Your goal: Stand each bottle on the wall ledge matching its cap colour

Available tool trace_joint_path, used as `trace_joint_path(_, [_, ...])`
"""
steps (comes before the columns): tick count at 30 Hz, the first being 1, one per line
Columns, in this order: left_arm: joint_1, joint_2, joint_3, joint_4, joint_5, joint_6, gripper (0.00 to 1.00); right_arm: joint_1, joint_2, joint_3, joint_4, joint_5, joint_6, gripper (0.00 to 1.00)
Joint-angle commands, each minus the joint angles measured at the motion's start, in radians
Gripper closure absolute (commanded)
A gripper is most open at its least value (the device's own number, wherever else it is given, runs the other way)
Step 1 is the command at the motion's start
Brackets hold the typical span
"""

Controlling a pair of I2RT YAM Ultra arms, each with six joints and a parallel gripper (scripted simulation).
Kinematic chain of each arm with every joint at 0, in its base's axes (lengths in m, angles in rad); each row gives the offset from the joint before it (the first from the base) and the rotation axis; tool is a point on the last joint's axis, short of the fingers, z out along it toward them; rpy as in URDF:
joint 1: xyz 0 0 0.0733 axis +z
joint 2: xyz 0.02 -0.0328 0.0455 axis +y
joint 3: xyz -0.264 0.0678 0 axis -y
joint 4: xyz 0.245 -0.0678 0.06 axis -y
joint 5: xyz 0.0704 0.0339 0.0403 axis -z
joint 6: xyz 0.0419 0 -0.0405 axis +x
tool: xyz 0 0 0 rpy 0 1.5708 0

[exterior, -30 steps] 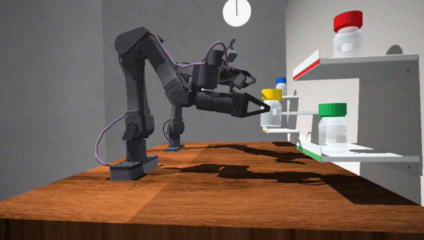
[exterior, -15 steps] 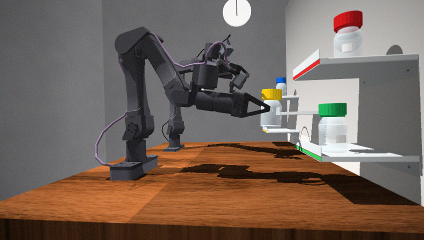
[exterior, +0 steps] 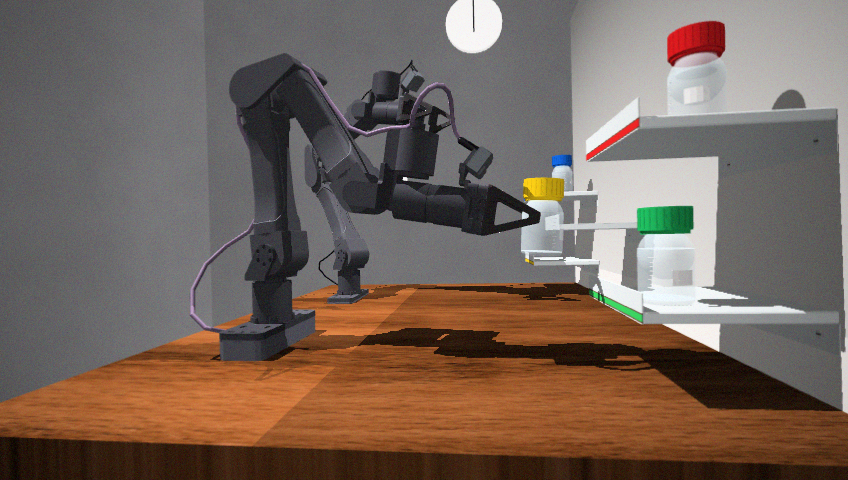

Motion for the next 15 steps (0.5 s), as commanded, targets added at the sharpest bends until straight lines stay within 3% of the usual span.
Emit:
trace_joint_path(1, [0.026, -0.052, 0.008, -0.106, 0.001, -0.002, 0.00, -0.006, -0.030, 0.000, 0.042, -0.006, -0.002, 0.50])
trace_joint_path(11, [0.037, -0.070, 0.008, -0.096, 0.007, 0.000, 0.00, -0.006, -0.077, 0.031, -0.123, -0.014, 0.000, 0.50])
trace_joint_path(15, [0.037, -0.070, 0.008, -0.096, 0.007, 0.000, 0.00, -0.006, -0.180, 0.104, -0.330, 0.019, 0.008, 0.50])
